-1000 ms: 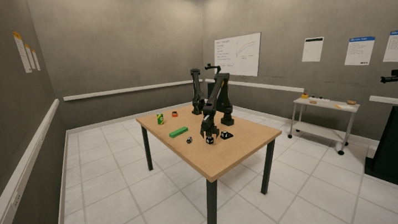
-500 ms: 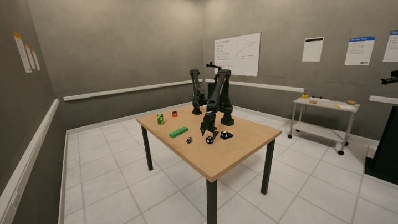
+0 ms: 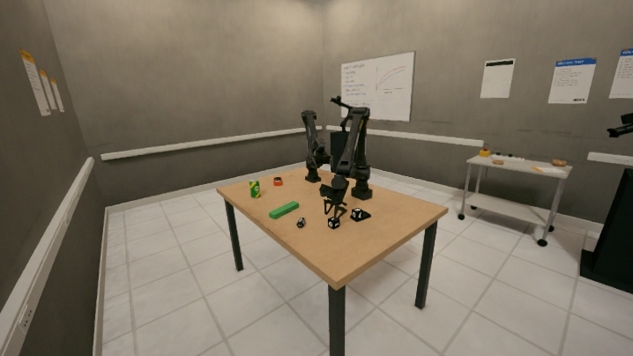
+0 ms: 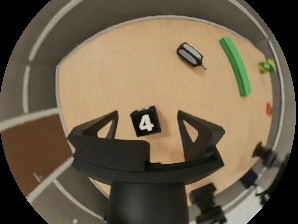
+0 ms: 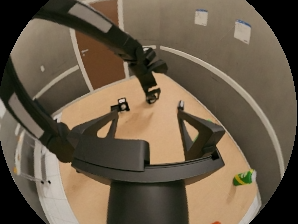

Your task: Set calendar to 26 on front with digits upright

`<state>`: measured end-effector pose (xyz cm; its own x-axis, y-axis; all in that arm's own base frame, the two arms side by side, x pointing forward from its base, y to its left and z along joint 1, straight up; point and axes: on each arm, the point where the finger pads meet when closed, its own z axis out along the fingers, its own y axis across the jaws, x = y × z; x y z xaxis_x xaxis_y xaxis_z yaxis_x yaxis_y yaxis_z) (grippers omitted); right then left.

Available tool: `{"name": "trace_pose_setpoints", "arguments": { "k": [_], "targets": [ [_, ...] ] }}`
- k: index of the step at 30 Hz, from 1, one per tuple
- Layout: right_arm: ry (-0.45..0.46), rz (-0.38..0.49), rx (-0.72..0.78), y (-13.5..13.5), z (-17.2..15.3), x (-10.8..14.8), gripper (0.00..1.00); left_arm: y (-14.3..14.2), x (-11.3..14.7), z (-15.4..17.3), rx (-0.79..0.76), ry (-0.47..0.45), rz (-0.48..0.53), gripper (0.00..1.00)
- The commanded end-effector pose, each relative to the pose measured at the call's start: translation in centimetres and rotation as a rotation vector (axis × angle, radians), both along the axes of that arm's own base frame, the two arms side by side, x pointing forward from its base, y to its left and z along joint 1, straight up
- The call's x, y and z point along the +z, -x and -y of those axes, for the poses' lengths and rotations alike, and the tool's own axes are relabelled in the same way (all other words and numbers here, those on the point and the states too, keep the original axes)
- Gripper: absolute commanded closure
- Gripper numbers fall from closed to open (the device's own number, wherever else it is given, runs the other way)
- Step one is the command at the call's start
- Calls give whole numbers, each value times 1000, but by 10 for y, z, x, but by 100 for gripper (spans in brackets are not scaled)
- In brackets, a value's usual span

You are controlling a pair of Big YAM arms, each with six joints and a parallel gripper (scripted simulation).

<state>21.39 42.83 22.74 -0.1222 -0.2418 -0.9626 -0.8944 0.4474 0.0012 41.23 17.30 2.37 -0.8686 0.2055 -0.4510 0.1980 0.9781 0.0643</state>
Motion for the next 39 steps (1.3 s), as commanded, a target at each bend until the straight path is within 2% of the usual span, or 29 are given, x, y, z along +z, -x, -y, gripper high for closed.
{"name": "trace_pose_setpoints", "arguments": {
  "k": [1, 4, 8, 18, 24, 25, 37, 38, 39],
  "targets": [
    [17, -7, 9, 8, 6, -5, 0, 2, 11, -7, -165, -131, 126, 0],
    [13, -5, 8, 4, 0, 0, 0, 5, 6, -5, -198, -149, 133, 0],
    [13, -5, 8, 4, 0, 0, 0, 17, 14, 2, -332, -283, 245, 0],
    [13, -5, 8, 4, 0, 0, 0, 51, 23, 24, -557, -550, 416, 0],
    [13, -5, 8, 4, 0, 0, 0, 58, 20, 29, -557, -554, 433, 0],
    [-1, 2, 3, 1, 1, 4, 0, 50, 29, 24, -550, -566, 450, 0],
    [-1, 2, 3, 1, 1, 4, 0, 49, 29, 26, -553, -562, 450, 0],
    [-1, 2, 3, 1, 1, 4, 0, 43, 33, 22, -556, -567, 451, 11],
    [-1, 2, 3, 1, 1, 4, 0, 46, 29, 22, -522, -521, 432, 23]
  ]
}}
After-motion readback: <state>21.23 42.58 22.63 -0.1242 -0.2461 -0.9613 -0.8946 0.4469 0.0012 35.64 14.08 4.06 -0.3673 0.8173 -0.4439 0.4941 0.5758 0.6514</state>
